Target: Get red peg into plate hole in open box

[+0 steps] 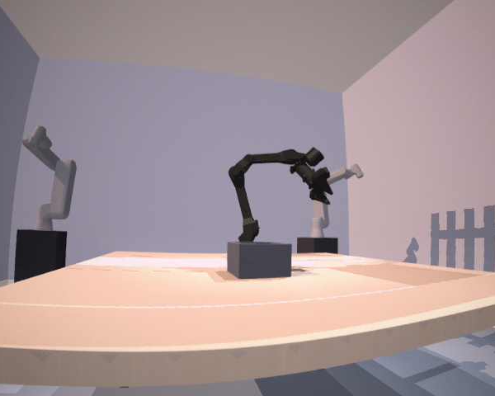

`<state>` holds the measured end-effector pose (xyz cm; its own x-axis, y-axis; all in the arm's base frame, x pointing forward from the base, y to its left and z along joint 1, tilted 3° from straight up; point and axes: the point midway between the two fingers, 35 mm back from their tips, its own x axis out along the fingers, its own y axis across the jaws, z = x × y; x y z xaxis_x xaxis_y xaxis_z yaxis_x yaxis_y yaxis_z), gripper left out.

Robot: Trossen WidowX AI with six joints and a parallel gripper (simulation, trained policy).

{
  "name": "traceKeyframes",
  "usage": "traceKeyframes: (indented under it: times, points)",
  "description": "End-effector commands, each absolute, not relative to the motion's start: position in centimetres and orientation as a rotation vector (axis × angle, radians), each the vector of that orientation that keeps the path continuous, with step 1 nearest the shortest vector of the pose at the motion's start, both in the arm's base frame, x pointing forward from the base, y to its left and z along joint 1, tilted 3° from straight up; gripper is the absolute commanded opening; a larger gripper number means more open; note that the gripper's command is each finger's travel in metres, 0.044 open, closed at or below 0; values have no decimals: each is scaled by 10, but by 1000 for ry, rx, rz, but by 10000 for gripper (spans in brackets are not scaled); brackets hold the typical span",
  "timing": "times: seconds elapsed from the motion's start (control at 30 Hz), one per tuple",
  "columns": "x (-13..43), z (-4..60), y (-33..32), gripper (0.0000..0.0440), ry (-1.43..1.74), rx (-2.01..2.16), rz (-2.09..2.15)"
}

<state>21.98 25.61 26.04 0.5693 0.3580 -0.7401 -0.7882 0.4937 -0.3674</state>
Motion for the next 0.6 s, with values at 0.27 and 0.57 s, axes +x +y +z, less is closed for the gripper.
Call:
traceKeyframes:
  times: [0.27, 0.57]
  points:
    - [221, 224, 216, 440, 898, -497, 573]
    - [217, 198, 185, 440, 1076, -287, 382]
